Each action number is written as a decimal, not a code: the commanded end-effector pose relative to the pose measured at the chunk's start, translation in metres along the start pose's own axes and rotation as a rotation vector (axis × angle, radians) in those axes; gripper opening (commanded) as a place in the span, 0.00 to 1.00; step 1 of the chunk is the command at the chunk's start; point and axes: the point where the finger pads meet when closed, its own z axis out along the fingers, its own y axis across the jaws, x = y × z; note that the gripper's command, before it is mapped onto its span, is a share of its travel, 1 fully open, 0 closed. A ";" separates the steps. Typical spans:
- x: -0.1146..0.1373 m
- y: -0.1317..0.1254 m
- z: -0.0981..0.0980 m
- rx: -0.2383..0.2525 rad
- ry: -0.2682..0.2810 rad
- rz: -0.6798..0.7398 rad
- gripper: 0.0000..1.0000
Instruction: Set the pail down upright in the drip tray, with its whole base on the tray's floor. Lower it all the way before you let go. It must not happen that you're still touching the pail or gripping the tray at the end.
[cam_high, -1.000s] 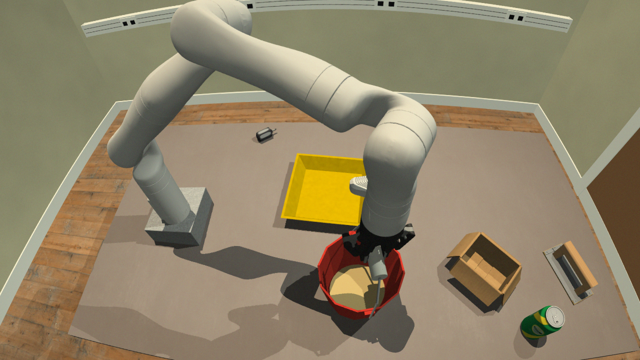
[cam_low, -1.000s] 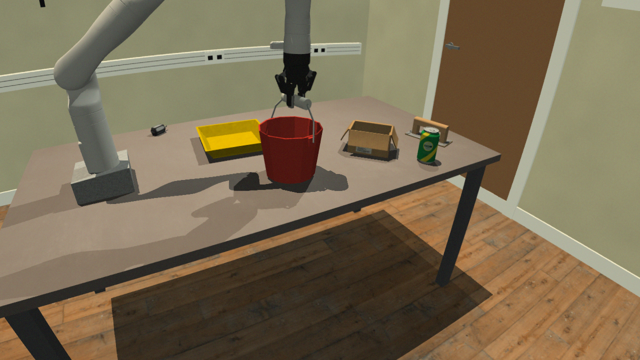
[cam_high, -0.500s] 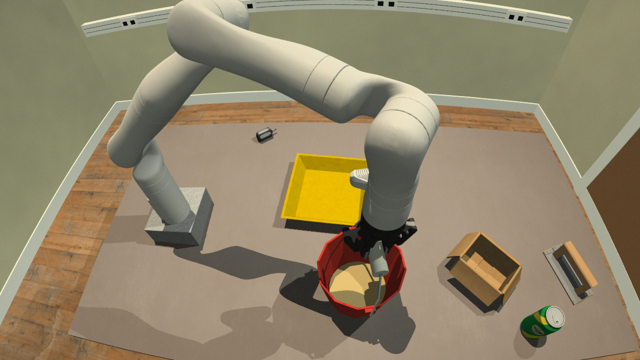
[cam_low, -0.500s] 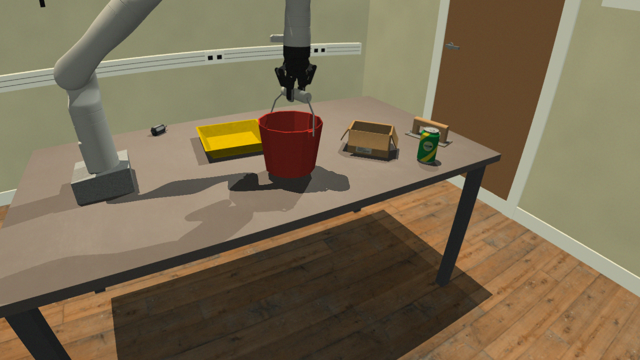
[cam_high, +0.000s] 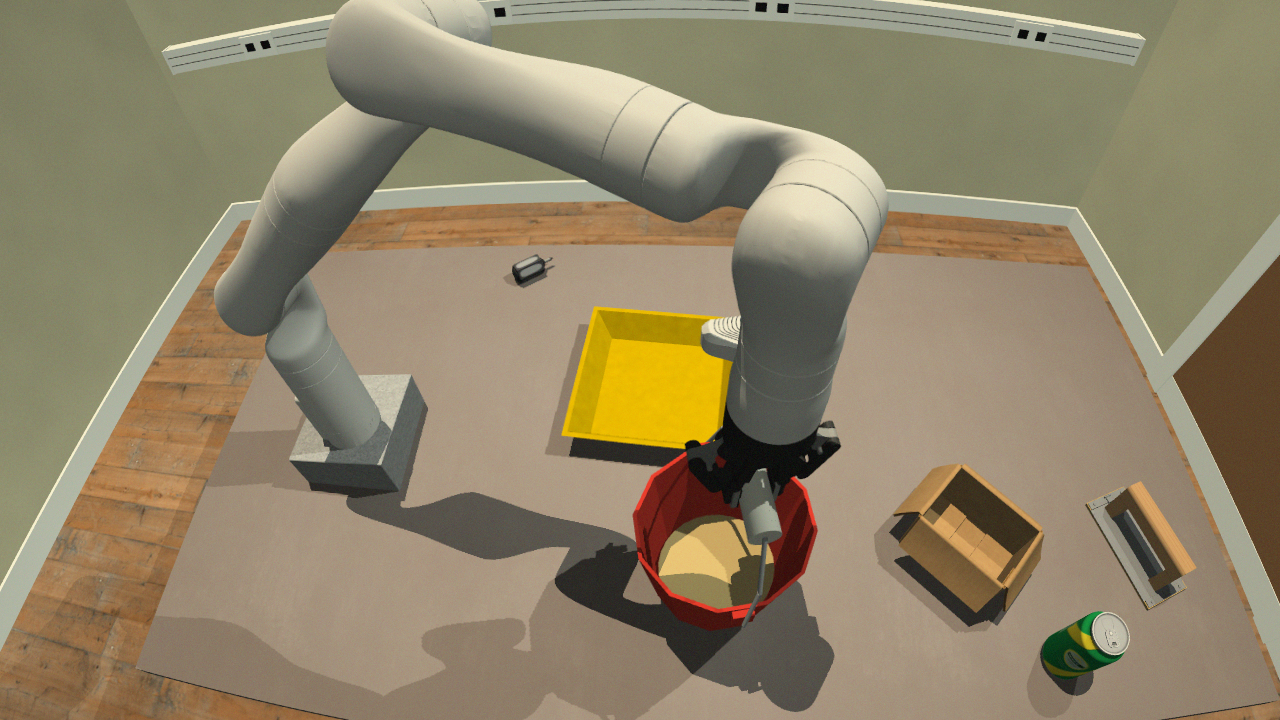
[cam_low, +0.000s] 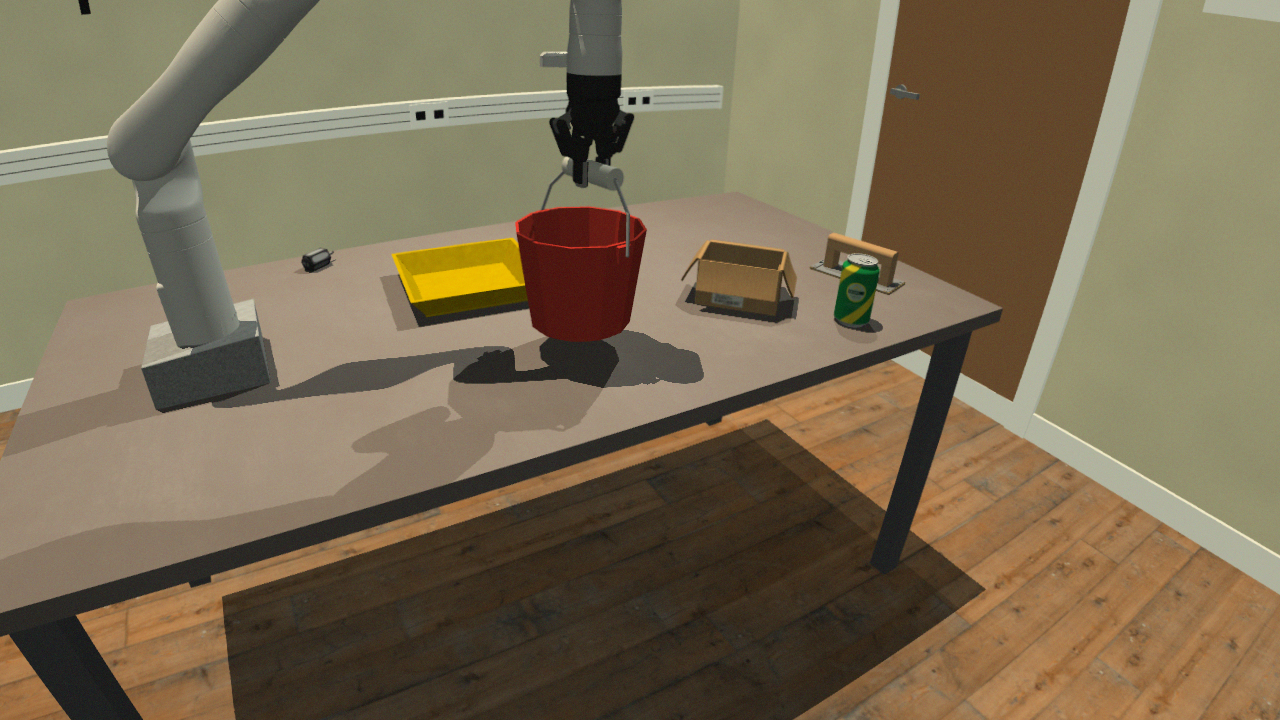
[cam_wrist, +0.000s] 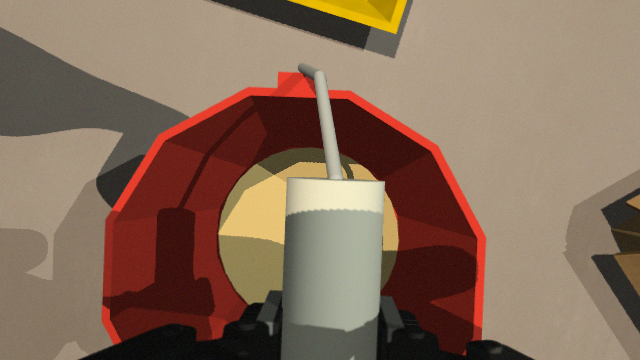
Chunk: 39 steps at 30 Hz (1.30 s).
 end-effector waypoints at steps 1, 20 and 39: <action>-0.001 0.001 -0.009 -0.007 -0.004 -0.001 0.10; -0.001 0.001 -0.032 -0.007 -0.004 -0.001 0.10; -0.001 0.001 -0.039 -0.007 -0.004 -0.001 0.10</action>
